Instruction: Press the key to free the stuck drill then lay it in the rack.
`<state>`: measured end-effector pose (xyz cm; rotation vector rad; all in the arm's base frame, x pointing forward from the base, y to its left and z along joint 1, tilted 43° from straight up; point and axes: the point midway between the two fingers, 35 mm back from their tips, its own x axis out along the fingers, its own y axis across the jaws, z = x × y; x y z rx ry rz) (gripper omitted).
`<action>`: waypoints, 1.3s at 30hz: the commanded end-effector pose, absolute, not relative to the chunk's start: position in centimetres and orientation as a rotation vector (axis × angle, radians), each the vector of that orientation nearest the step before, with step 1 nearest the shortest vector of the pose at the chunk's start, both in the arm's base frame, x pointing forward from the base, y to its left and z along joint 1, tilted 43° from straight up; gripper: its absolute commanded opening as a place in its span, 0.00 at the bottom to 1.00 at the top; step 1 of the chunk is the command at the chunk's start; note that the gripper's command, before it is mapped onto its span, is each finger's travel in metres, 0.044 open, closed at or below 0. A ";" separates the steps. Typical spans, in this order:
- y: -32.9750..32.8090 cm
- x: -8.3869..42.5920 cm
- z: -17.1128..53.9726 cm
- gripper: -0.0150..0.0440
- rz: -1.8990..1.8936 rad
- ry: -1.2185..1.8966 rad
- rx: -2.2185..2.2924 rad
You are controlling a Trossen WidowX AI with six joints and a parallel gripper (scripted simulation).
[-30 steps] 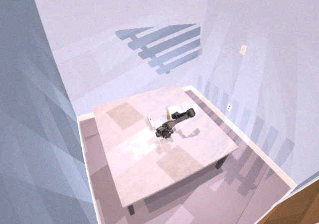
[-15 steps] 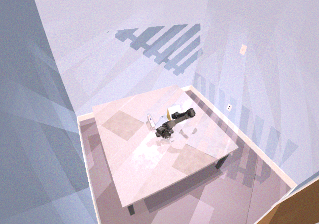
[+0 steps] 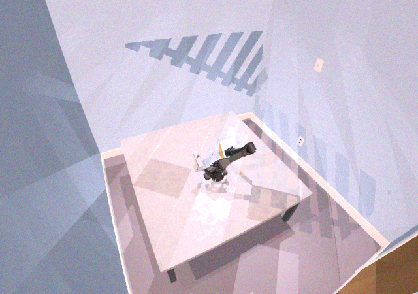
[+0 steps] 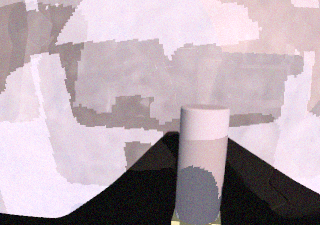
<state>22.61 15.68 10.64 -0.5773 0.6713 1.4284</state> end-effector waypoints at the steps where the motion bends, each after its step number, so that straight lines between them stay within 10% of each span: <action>1: 15.7 22.6 10.6 0.34 1.428 0.671 -0.577; 16: 15.7 22.6 10.6 1.00 1.428 0.671 -0.577; 39: 10.2 22.6 16.4 1.00 1.433 0.697 -0.575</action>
